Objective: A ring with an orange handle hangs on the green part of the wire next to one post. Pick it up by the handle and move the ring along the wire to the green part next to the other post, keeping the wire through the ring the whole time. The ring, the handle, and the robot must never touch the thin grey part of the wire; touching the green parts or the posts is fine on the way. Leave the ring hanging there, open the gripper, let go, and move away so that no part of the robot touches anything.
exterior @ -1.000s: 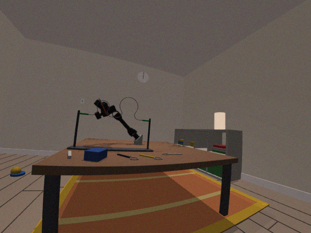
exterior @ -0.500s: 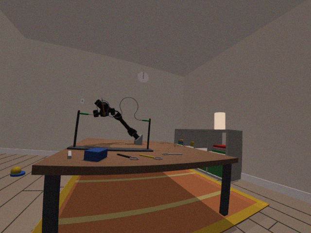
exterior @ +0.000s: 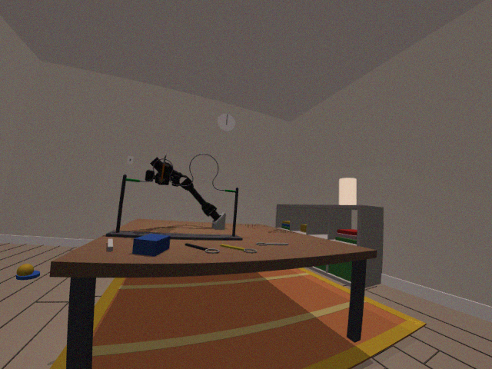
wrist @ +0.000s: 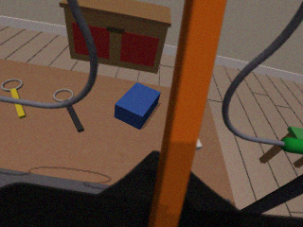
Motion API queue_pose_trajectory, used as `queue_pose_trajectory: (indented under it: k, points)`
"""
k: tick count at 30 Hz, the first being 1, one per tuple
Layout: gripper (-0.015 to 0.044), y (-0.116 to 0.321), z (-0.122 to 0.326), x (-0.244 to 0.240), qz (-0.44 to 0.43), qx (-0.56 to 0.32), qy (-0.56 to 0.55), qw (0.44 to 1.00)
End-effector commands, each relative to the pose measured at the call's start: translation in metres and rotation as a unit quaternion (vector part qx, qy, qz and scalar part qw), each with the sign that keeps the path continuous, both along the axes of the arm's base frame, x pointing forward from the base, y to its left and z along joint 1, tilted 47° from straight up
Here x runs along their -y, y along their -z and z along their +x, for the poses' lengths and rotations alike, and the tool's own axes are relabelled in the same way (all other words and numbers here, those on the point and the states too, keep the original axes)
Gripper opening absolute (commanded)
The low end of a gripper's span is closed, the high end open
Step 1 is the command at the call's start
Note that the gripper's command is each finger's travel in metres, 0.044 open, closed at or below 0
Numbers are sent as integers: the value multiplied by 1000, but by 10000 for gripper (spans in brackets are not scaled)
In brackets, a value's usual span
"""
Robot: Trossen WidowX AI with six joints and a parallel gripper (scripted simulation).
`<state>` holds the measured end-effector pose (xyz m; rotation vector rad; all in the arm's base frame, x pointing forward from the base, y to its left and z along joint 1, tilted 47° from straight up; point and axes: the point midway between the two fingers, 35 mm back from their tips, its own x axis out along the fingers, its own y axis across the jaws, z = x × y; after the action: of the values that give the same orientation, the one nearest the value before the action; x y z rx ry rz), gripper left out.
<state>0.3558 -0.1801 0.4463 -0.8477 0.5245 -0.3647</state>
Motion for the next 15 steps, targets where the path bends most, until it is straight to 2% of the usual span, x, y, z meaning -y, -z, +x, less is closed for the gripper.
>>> queue_pose_trajectory:
  k: [1,15]
  points:
    - [-150,-3,-2,3,-39,-5,1,999]
    - [-150,-20,-3,11,-182,-19,0,983]
